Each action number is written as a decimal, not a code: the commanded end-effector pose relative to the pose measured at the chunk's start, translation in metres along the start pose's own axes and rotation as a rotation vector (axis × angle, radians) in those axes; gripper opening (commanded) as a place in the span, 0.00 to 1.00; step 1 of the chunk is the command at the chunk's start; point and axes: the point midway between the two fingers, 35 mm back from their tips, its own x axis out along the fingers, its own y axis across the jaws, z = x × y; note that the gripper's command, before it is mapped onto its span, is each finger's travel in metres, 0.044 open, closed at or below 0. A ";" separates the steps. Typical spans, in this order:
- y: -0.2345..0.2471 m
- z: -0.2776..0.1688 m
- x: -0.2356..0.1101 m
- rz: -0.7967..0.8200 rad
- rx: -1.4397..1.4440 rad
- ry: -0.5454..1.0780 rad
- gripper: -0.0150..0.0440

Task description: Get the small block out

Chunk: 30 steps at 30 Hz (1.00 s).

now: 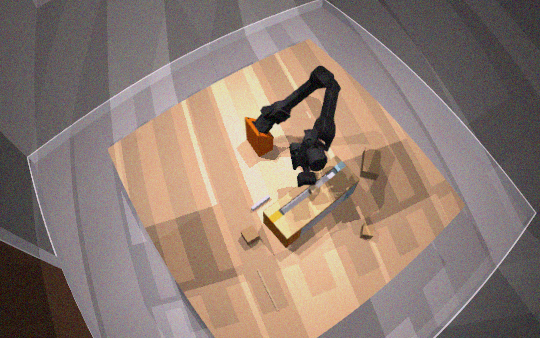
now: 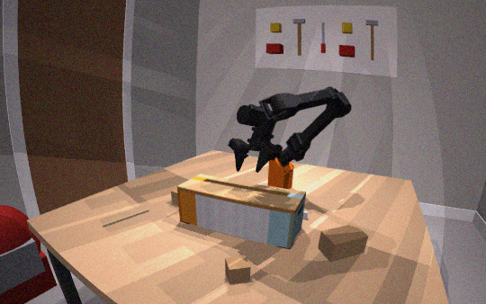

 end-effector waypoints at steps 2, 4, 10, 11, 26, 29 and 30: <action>0.029 0.070 -0.021 0.063 -0.519 0.034 0.93; 0.031 0.072 -0.022 0.065 -0.538 0.035 0.93; 0.031 0.072 -0.022 0.065 -0.538 0.035 0.93; 0.031 0.072 -0.022 0.065 -0.538 0.035 0.93; 0.032 0.078 -0.004 0.064 -0.538 0.036 0.93; 0.033 0.079 0.001 0.064 -0.538 0.037 0.93; 0.033 0.080 0.002 0.064 -0.538 0.037 0.93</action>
